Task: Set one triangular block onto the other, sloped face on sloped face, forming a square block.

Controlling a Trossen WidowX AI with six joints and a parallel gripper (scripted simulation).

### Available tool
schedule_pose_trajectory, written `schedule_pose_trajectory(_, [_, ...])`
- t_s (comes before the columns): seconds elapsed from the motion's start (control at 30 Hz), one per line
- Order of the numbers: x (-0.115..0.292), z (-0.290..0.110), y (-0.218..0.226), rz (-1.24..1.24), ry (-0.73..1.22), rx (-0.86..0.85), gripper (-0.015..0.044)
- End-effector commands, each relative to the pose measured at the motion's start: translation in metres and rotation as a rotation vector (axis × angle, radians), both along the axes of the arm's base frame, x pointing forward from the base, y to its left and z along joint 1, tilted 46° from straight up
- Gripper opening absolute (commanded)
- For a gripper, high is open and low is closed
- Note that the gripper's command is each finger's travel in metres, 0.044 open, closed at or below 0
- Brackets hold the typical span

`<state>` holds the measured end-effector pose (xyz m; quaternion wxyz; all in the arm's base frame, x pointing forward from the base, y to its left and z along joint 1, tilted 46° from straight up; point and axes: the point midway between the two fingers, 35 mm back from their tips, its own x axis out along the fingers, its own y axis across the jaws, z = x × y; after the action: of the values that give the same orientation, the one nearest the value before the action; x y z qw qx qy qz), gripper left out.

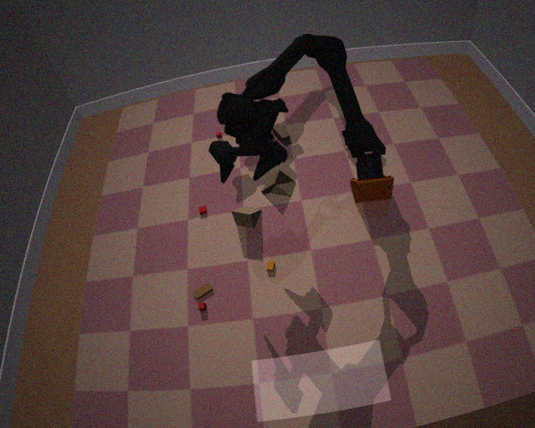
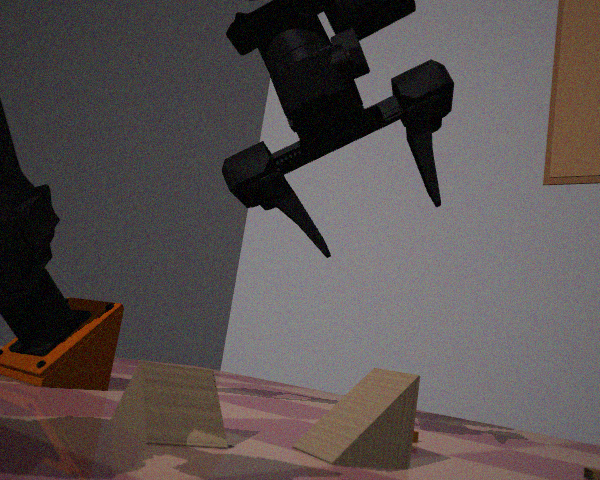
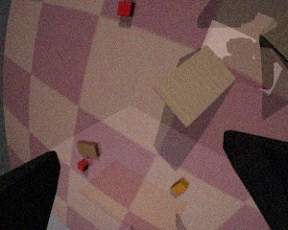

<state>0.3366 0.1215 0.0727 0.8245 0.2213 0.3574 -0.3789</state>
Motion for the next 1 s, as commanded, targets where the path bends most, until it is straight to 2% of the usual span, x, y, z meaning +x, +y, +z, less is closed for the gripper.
schedule_pose_trajectory(0.0, [-0.007,0.012,-0.071,0.049,0.502,-0.123,0.0440])
schedule_pose_trajectory(0.23, [-0.030,0.036,-0.117,0.084,0.892,-0.100,0.0440])
schedule_pose_trajectory(0.67, [-0.031,0.036,-0.119,0.085,0.905,-0.098,0.0440])
schedule_pose_trajectory(0.97, [-0.053,-0.016,-0.161,0.070,1.007,-0.108,0.0440])
